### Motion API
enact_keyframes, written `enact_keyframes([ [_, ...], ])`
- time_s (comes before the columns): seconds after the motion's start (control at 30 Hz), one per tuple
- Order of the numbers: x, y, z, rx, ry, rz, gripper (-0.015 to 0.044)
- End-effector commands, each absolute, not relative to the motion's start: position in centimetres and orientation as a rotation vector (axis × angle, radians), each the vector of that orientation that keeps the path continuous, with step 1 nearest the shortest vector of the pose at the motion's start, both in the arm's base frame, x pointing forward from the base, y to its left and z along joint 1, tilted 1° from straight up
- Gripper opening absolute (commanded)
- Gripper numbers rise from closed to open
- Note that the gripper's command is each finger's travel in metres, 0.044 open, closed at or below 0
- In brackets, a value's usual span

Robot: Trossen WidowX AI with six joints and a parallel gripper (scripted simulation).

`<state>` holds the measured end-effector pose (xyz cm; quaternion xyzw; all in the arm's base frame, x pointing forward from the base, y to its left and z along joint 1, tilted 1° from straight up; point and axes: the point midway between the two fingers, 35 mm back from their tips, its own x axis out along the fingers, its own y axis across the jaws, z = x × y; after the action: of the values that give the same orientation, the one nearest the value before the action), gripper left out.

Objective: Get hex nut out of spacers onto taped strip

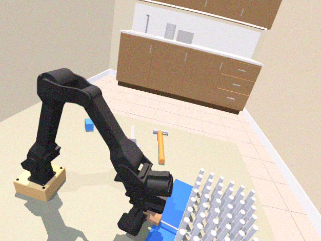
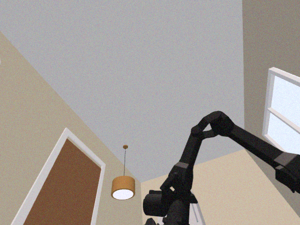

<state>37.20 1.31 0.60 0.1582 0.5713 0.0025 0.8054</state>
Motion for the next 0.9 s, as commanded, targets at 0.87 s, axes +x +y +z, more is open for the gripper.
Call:
enact_keyframes([
  [0.87,35.6,1.6,0.5,0.342,1.220,0.002,0.0000],
])
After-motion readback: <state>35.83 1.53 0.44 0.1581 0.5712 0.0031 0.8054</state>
